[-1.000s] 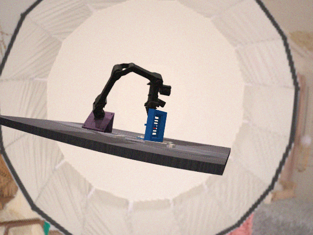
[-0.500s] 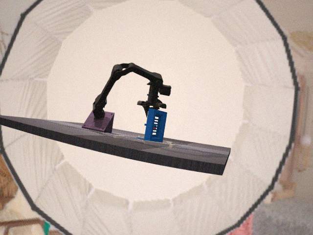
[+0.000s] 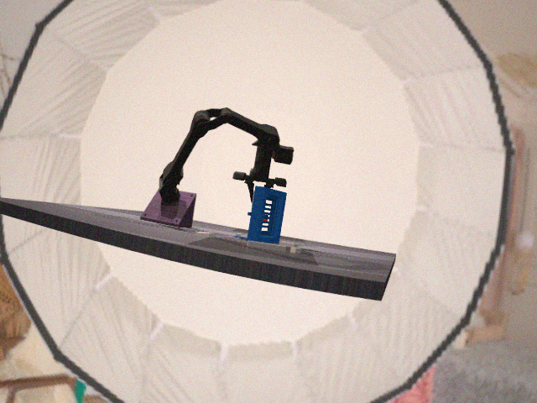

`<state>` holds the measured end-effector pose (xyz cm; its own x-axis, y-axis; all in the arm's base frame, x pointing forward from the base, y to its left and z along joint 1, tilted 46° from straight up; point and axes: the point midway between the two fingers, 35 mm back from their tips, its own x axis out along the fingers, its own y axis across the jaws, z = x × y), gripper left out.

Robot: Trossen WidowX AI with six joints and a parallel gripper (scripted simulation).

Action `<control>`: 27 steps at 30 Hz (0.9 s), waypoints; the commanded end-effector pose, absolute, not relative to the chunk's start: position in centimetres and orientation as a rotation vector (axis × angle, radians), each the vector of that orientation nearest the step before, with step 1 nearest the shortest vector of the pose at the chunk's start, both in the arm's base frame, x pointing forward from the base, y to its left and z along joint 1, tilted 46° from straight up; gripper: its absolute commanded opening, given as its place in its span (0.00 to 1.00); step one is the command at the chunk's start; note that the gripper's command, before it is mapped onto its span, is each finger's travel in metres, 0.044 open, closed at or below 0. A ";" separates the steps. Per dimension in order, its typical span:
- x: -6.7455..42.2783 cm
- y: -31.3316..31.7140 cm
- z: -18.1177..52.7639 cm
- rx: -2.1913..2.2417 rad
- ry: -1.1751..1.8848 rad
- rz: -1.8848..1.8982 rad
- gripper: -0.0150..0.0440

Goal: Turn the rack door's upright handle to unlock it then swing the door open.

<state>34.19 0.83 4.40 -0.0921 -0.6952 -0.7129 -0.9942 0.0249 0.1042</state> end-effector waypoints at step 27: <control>34.2 0.7 4.4 -1.447 1.854 0.397 0.75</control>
<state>34.09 1.03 4.42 -0.0887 -0.6991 -0.7095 -0.9755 0.2051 -0.0802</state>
